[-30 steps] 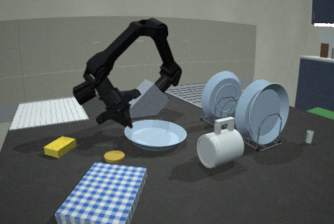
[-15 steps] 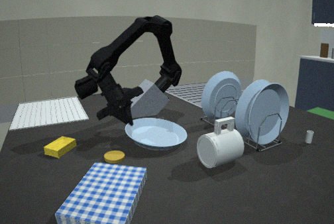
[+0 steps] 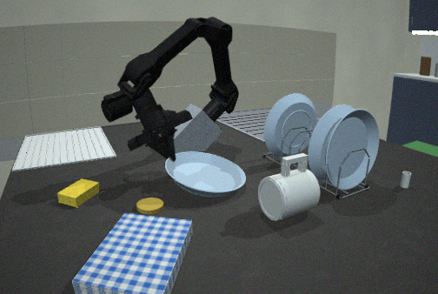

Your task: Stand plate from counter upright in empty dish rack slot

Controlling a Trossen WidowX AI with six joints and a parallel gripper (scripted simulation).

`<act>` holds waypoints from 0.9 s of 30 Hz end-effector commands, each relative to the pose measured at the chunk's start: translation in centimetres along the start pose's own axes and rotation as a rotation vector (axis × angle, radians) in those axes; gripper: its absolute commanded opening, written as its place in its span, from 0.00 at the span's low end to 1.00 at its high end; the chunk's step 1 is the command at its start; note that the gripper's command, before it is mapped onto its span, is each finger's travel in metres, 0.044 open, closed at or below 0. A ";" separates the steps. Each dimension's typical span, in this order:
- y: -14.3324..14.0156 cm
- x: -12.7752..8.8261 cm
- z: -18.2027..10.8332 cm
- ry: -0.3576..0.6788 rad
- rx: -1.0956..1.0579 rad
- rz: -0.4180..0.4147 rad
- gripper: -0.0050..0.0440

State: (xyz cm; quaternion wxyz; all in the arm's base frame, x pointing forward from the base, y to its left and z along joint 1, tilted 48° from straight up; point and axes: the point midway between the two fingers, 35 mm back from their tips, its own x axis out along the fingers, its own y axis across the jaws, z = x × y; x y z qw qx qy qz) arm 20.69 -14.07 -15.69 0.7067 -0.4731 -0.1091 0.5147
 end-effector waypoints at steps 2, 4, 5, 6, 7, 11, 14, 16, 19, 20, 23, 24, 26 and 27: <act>-0.4 -0.2 0.0 -0.002 0.000 0.041 0.10; -0.5 -0.2 0.0 -0.002 0.000 0.048 0.10; -0.6 -0.3 0.0 -0.002 0.000 0.054 0.10; -0.7 -0.3 0.0 -0.003 0.000 0.060 0.10; -0.8 -0.4 0.0 -0.003 0.000 0.067 0.10; -1.0 -0.5 0.0 -0.003 0.000 0.079 0.10; -1.3 -0.6 0.0 -0.004 0.000 0.097 0.10; -1.4 -0.7 0.0 -0.004 0.000 0.108 0.10; -1.7 -0.9 0.0 -0.003 0.000 0.126 0.10; -1.8 -0.9 0.0 -0.003 0.000 0.132 0.10; -2.1 -1.1 0.0 -0.002 0.000 0.150 0.10; -2.2 -1.1 0.0 -0.002 0.000 0.156 0.10; -2.3 -1.2 0.0 -0.001 0.000 0.162 0.10; -2.3 -1.2 0.0 -0.001 0.000 0.162 0.10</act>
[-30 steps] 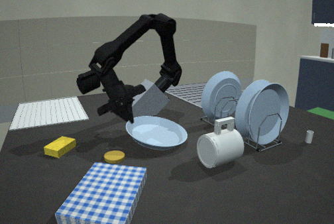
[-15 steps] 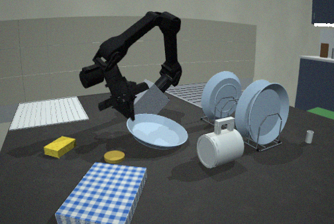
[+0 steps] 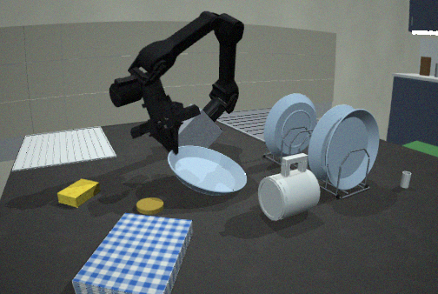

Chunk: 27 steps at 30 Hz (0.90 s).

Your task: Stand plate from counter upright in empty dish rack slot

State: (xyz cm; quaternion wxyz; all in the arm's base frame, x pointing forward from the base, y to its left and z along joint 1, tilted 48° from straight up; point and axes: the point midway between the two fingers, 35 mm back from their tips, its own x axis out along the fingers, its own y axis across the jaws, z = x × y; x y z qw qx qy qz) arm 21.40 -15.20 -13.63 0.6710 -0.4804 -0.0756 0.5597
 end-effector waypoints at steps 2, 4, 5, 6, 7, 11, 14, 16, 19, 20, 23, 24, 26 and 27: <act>-0.3 0.1 0.0 -0.006 -0.001 0.032 0.10; -0.4 0.0 0.0 -0.007 -0.001 0.043 0.10; -0.5 -0.1 0.0 -0.007 -0.001 0.049 0.10; -0.6 -0.1 0.0 -0.007 -0.001 0.055 0.10; -0.7 -0.2 0.0 -0.007 -0.001 0.061 0.10; -1.1 -0.4 0.0 -0.008 -0.001 0.085 0.10; -1.3 -0.5 0.0 -0.008 -0.001 0.103 0.10; -1.4 -0.6 0.0 -0.008 -0.001 0.109 0.10; -1.6 -0.7 0.0 -0.007 -0.001 0.121 0.10; -1.7 -0.7 0.0 -0.007 -0.001 0.127 0.10; -2.0 -0.9 0.0 -0.006 -0.001 0.144 0.10; -2.1 -0.9 0.0 -0.006 -0.001 0.150 0.10; -2.1 -0.9 0.0 -0.006 -0.001 0.154 0.10; -2.2 -1.0 0.0 -0.006 -0.001 0.158 0.10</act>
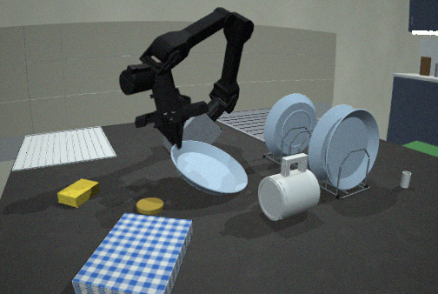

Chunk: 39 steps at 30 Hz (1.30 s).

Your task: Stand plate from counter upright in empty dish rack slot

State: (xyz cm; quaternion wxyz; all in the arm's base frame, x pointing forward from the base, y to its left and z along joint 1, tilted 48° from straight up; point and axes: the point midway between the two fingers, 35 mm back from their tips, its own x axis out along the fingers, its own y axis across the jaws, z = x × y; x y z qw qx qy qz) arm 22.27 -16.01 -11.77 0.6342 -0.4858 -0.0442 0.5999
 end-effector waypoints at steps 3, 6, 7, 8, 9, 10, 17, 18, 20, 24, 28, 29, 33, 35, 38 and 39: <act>-0.6 0.0 0.0 -0.011 0.000 0.047 0.10; -0.7 -0.2 0.0 -0.011 -0.001 0.057 0.10; -0.7 -0.2 0.0 -0.011 -0.001 0.057 0.10; -0.8 -0.2 0.0 -0.011 -0.001 0.063 0.10; -0.9 -0.3 0.0 -0.011 -0.001 0.068 0.10; -1.0 -0.3 0.0 -0.011 -0.001 0.073 0.10; -1.6 -0.8 0.0 -0.011 -0.001 0.108 0.10; -1.6 -0.8 0.0 -0.011 -0.001 0.113 0.10; -1.8 -0.9 0.0 -0.011 -0.001 0.123 0.10; -2.0 -1.1 0.0 -0.010 -0.001 0.133 0.10; -2.3 -1.3 0.0 -0.009 -0.001 0.152 0.10; -2.3 -1.3 0.0 -0.009 -0.003 0.152 0.10; -2.4 -1.8 0.0 0.002 -0.035 0.152 0.10; -2.5 -2.1 0.0 0.008 -0.054 0.153 0.10; -2.6 -2.6 0.0 0.017 -0.083 0.155 0.10; -2.6 -2.7 0.0 0.020 -0.092 0.155 0.10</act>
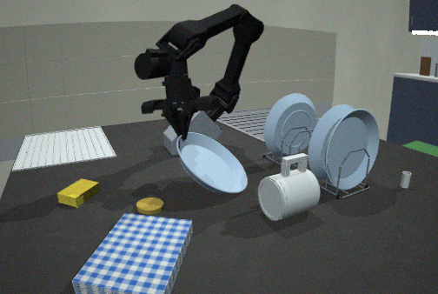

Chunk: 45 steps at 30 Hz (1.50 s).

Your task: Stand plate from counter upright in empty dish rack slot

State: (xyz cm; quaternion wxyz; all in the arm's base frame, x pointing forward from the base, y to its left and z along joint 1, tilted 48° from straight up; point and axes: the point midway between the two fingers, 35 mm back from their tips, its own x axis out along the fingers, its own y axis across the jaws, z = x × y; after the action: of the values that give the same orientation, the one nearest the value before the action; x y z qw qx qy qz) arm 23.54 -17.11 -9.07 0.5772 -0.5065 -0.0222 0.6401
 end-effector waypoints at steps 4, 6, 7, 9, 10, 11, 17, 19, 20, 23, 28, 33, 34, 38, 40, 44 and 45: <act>-0.1 -1.1 0.0 0.022 -0.058 0.014 0.10; -0.1 -1.4 0.0 0.029 -0.077 0.015 0.10; -0.1 -1.5 0.1 0.033 -0.086 0.016 0.10; -0.1 -1.8 0.1 0.040 -0.104 0.018 0.10; -0.1 -2.0 0.1 0.044 -0.114 0.019 0.10; -0.2 -2.2 0.1 0.048 -0.123 0.020 0.10; -0.2 -3.1 0.1 0.070 -0.178 0.027 0.10; -0.2 -3.1 0.1 0.070 -0.178 0.027 0.10; -0.2 -3.2 0.1 0.074 -0.187 0.028 0.10; -0.3 -3.7 0.2 0.085 -0.215 0.032 0.10; -0.3 -4.5 0.3 0.103 -0.261 0.039 0.10; -0.4 -5.2 0.3 0.121 -0.306 0.048 0.10; -0.4 -5.4 0.4 0.125 -0.315 0.050 0.10; -0.4 -5.6 0.4 0.129 -0.327 0.052 0.10; -0.4 -5.6 0.4 0.130 -0.328 0.052 0.10; -0.4 -5.6 0.4 0.130 -0.328 0.052 0.10; -0.4 -5.6 0.4 0.130 -0.328 0.052 0.10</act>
State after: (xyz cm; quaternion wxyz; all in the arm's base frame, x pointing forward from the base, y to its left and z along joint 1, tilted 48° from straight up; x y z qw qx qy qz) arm 22.50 -20.75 -5.54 0.4713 -0.6285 -0.0766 0.6140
